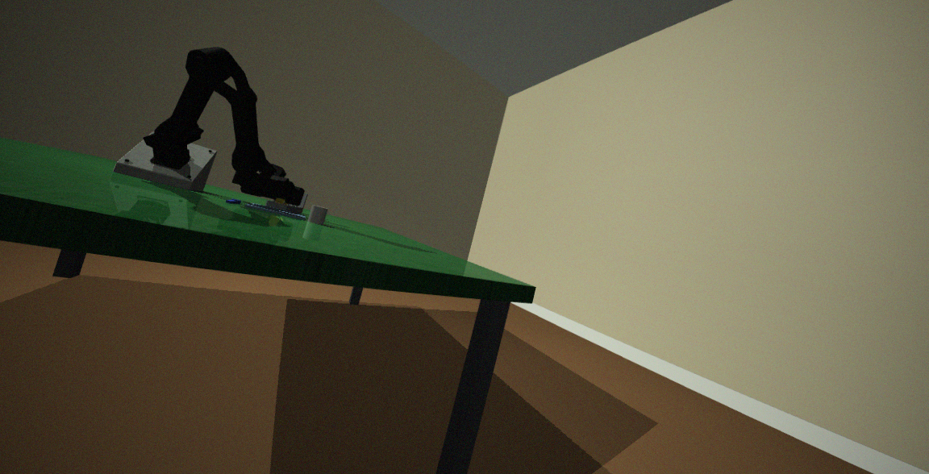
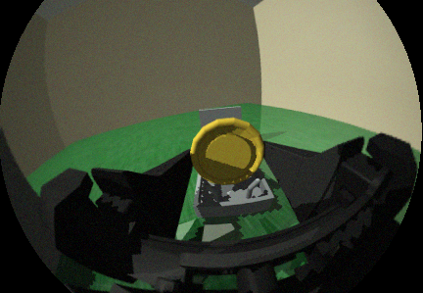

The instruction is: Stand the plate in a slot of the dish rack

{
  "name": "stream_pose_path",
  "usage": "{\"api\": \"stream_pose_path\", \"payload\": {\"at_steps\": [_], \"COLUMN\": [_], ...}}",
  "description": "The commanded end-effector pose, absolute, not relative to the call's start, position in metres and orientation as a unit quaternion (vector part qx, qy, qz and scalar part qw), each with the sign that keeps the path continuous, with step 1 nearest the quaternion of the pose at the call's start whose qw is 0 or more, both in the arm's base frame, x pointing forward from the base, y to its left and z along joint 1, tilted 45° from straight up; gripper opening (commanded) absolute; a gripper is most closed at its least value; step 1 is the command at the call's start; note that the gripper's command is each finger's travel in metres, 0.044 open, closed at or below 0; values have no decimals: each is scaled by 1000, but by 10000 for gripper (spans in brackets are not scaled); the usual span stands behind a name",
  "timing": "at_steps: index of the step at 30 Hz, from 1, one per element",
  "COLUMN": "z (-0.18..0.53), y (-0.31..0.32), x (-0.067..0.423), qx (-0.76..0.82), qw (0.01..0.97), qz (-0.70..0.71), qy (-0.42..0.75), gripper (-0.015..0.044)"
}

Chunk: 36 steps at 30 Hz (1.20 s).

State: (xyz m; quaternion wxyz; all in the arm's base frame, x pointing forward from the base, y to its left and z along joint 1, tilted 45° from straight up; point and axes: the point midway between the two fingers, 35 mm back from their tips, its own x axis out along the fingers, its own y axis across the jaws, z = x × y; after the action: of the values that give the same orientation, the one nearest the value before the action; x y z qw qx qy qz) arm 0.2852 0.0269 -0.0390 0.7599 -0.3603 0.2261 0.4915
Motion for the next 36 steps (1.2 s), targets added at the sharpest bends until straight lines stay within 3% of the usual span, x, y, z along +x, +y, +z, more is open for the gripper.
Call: {"api": "stream_pose_path", "payload": {"at_steps": [1,11,26,36], "z": [-38,-38,-37,-23], "y": [27,28,28,42], "x": [286,286,286,290], "qx": [-362,-361,-364,-362], "qw": [760,760,759,758], "qz": [492,491,492,493], "qy": [224,225,223,227], "gripper": [0,0,394,400]}}
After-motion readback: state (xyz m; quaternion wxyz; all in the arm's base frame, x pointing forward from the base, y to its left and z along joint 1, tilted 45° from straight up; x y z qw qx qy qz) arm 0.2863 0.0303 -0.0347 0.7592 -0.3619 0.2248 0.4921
